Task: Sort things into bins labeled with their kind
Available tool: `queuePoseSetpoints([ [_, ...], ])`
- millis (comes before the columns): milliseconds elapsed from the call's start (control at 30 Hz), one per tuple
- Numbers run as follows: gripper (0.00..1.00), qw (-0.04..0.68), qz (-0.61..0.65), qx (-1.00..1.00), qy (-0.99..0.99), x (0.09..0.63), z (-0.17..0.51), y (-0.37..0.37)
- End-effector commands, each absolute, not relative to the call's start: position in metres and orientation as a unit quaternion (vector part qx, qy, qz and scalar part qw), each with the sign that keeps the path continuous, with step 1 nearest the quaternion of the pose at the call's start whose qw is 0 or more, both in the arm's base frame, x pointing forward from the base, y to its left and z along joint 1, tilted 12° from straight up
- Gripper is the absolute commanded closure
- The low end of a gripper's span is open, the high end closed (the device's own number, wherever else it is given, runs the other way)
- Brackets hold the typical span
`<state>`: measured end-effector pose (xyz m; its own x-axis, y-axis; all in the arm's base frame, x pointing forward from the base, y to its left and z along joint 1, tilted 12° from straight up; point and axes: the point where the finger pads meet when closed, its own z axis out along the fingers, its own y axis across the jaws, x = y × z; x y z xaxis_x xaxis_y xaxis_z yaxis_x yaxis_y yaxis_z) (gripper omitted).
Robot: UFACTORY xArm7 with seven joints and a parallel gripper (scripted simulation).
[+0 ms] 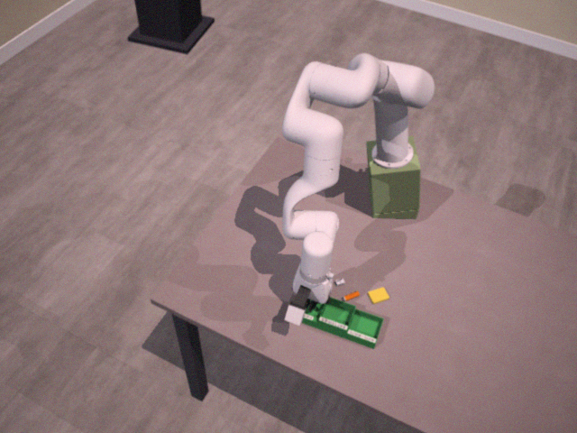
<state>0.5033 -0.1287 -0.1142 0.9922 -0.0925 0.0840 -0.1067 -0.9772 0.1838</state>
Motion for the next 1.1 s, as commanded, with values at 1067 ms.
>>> queuePoseSetpoints([
  [1067,0.93,0.094,0.040,0.994,-0.050,0.500,-0.074,-0.085],
])
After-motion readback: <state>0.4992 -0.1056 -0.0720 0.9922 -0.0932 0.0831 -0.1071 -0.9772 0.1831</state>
